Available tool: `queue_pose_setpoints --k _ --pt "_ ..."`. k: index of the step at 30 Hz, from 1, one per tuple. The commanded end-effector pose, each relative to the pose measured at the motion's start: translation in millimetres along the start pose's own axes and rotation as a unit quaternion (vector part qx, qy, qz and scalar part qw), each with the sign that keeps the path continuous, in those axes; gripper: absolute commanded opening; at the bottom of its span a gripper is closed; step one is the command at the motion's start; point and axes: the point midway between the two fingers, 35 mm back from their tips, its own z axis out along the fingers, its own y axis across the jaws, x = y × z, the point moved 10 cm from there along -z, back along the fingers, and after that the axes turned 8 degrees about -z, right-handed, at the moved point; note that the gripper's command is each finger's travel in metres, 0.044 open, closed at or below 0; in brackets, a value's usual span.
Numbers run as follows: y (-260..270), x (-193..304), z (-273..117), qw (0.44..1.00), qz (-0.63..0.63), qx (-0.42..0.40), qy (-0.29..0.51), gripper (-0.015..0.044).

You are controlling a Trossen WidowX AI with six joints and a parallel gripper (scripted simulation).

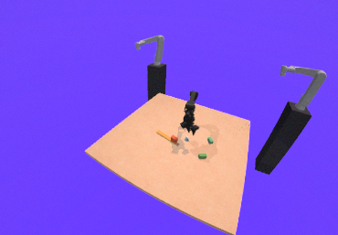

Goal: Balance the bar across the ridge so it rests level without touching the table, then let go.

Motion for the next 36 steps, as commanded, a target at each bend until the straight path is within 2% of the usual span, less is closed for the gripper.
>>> queue_pose_setpoints --k 1,16,36 --pt "-10.7 -15.5 -4.0 0.998 0.056 0.017 -0.016 0.0315" --pt "-57.8 -66.3 -19.9 0.956 0.277 0.077 -0.062 0.0315" --pt "-135.4 -112.6 -44.4 0.828 0.531 0.142 -0.114 0.0315"
